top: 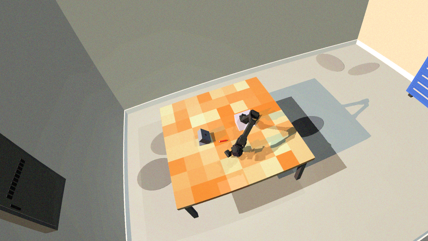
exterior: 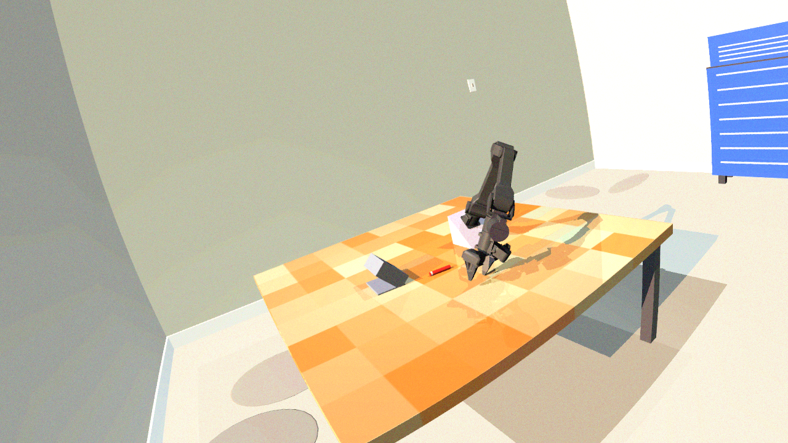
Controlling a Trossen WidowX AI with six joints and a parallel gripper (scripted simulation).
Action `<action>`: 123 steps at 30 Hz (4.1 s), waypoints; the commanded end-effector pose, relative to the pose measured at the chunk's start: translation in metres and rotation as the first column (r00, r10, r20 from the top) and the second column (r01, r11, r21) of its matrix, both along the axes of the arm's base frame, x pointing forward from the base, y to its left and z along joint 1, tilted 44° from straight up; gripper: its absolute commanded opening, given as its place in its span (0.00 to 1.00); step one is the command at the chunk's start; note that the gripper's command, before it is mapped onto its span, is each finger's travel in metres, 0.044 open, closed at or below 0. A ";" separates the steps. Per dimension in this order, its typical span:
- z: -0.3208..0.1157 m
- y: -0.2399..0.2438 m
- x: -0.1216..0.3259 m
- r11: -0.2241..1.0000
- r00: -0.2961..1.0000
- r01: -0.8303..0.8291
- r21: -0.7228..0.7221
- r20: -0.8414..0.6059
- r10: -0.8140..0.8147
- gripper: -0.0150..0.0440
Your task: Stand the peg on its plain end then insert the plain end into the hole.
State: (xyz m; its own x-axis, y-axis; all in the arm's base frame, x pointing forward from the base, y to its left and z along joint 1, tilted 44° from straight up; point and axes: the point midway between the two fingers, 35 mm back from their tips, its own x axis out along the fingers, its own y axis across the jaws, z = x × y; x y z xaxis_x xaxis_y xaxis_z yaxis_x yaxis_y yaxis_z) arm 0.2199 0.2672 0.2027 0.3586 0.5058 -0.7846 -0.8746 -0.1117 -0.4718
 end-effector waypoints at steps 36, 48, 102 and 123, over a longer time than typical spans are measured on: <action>-0.068 -0.098 0.056 0.711 0.439 0.688 -0.147 -0.696 -0.569 1.00; -0.079 -0.130 0.065 0.508 0.075 0.812 -0.287 -0.812 -0.579 1.00; -0.121 -0.146 0.077 0.210 -0.445 0.817 -0.537 -0.818 -0.364 1.00; -0.140 -0.126 0.073 0.213 -0.445 0.817 -0.537 -0.820 -0.360 0.91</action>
State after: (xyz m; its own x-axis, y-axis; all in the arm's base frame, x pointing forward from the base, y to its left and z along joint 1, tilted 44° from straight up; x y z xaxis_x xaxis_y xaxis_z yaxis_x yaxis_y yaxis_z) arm 0.2931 0.1392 0.0634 -0.0351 0.6877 -0.7251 0.1209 0.7232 0.6800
